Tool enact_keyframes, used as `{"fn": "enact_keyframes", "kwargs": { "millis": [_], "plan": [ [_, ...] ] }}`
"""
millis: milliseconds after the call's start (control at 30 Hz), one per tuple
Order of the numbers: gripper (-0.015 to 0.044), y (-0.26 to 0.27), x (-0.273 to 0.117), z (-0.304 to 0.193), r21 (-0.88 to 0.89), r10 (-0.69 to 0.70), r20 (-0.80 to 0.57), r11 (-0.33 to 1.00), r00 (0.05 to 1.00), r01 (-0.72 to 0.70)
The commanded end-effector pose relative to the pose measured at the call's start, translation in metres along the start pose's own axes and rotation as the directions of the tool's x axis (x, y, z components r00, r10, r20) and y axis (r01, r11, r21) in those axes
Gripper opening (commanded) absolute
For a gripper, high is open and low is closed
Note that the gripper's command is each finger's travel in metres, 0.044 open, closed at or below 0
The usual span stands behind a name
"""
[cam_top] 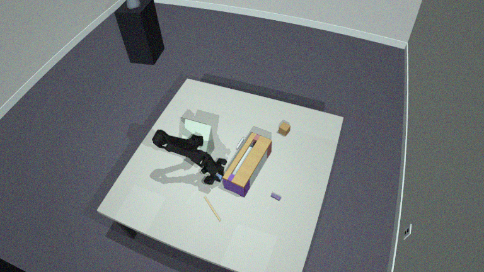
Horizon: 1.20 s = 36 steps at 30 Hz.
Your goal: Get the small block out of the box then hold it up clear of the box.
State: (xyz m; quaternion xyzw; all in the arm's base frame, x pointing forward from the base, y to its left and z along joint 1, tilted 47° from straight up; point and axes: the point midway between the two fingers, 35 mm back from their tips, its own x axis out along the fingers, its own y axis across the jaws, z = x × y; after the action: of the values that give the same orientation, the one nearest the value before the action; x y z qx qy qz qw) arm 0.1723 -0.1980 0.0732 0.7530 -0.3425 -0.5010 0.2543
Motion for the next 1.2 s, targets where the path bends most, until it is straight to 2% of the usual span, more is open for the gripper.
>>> {"fn": "enact_keyframes", "kwargs": {
  "millis": [0, 267, 600, 867, 1167],
  "plan": [
    [0.0, 0.004, -0.014, -0.008, 0.008, 0.011, -0.006, 1.0, 1.0, -0.011],
    [0.0, 0.005, -0.028, -0.011, -0.019, 0.015, -0.008, 1.0, 1.0, -0.015],
    [0.0, 0.0, -0.032, -0.012, -0.405, 0.001, 0.012, 0.914, 1.0, 0.004],
    [0.0, -0.004, -0.035, -0.014, -0.676, -0.004, 0.025, 0.737, 1.0, 0.02],
    [0.0, -0.008, -0.039, -0.015, -0.895, -0.007, 0.039, 0.445, 0.999, 0.038]
  ]
}}
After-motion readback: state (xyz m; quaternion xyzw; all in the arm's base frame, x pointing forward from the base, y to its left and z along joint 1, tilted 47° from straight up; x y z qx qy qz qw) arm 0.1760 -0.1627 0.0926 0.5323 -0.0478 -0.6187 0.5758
